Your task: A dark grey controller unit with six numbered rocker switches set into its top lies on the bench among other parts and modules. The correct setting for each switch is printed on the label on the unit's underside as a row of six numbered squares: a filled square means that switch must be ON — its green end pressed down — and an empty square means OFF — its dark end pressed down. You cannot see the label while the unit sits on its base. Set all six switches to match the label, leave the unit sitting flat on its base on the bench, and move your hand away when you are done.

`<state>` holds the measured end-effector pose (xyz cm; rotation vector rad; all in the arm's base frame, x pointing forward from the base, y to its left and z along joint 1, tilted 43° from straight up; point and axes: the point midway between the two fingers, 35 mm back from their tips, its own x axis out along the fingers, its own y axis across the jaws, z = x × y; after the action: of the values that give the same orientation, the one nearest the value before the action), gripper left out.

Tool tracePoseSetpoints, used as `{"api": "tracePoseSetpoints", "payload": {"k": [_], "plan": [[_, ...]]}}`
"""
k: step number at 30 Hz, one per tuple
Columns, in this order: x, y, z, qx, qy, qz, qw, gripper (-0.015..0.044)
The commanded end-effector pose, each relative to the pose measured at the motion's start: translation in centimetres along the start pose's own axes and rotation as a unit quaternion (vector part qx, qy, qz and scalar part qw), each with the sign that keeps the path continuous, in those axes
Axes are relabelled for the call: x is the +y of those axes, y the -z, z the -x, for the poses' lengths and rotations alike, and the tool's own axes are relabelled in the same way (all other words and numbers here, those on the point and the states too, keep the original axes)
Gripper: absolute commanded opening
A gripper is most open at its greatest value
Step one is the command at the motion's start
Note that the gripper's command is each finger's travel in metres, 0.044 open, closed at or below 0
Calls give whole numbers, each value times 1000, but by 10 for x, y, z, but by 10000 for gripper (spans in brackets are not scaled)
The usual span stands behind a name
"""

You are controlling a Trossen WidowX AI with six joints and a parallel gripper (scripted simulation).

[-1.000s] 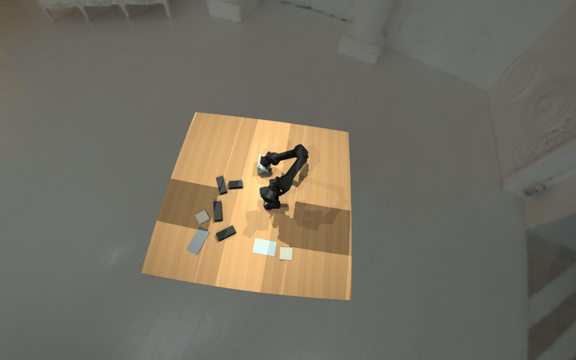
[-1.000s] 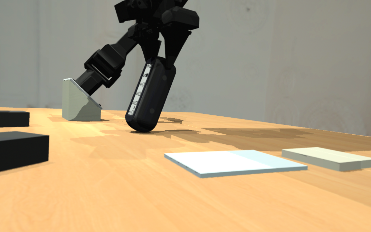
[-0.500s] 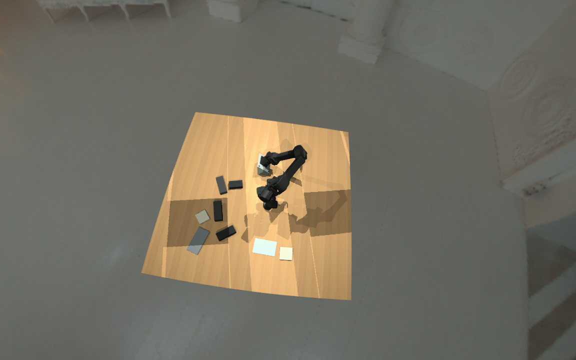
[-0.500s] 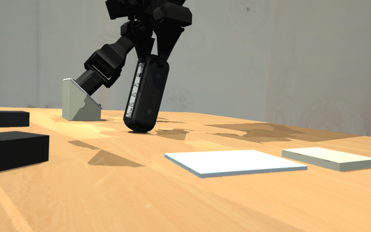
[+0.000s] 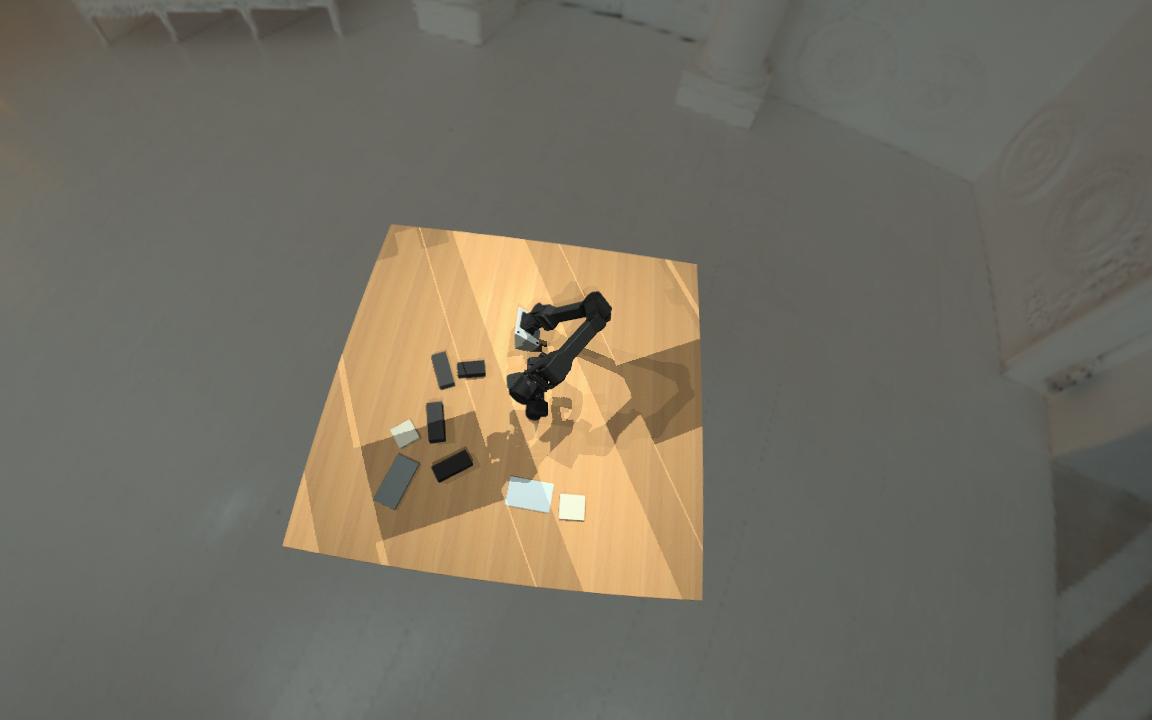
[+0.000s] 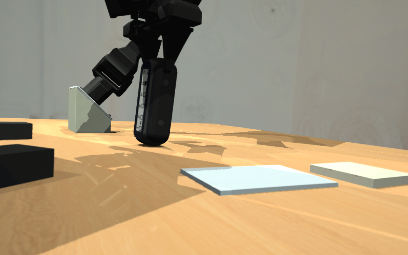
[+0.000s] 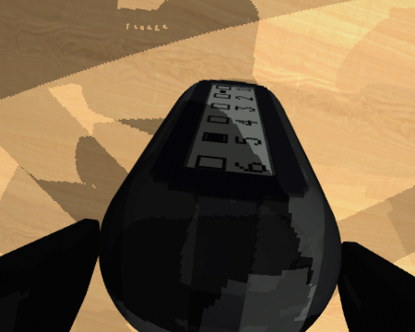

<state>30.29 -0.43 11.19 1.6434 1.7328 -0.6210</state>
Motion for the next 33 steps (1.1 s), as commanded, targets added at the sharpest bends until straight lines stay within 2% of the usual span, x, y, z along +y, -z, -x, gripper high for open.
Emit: {"api": "tracePoseSetpoints", "payload": {"k": [1,33], "plan": [[-1,-6,-5,-2,11,3,1000,338],[-1,-34,-7,-3,11,3,1000,338]]}}
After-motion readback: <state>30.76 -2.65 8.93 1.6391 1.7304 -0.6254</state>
